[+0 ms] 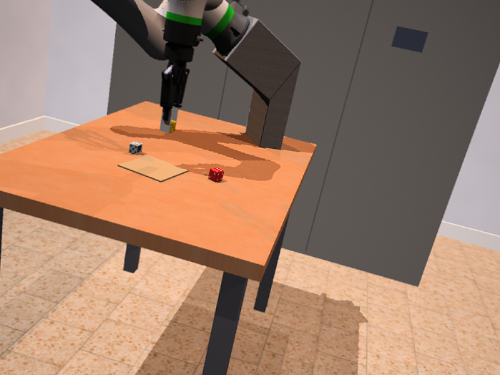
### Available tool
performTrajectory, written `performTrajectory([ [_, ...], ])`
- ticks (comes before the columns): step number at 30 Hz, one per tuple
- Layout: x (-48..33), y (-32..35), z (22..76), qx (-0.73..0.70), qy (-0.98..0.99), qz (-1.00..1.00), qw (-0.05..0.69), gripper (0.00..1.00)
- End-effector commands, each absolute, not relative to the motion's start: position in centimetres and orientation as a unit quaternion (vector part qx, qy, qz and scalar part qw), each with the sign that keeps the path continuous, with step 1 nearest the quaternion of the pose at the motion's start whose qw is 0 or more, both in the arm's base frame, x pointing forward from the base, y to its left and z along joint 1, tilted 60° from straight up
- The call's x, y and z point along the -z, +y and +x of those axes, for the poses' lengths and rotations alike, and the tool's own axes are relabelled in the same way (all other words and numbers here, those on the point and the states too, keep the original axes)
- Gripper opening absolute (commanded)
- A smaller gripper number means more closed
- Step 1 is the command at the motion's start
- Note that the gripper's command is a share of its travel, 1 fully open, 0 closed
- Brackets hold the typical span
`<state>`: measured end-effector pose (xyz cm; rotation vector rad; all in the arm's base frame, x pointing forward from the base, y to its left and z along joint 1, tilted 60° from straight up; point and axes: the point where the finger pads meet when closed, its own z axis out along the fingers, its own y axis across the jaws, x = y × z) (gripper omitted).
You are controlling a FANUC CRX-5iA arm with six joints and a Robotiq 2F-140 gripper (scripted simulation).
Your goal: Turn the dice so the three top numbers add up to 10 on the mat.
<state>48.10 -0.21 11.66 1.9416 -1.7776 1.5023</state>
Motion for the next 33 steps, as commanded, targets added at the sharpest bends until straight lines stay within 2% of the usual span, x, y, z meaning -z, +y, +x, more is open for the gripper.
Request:
performTrajectory([
  [1,-11.4,-0.5,48.4,-0.495,-0.585,0.640,0.055,0.16],
  [22,-7.7,-5.6,52.9,-0.495,-0.585,0.640,0.055,0.16],
  [33,-7.2,-6.3,53.5,-0.495,-0.585,0.640,0.055,0.16],
])
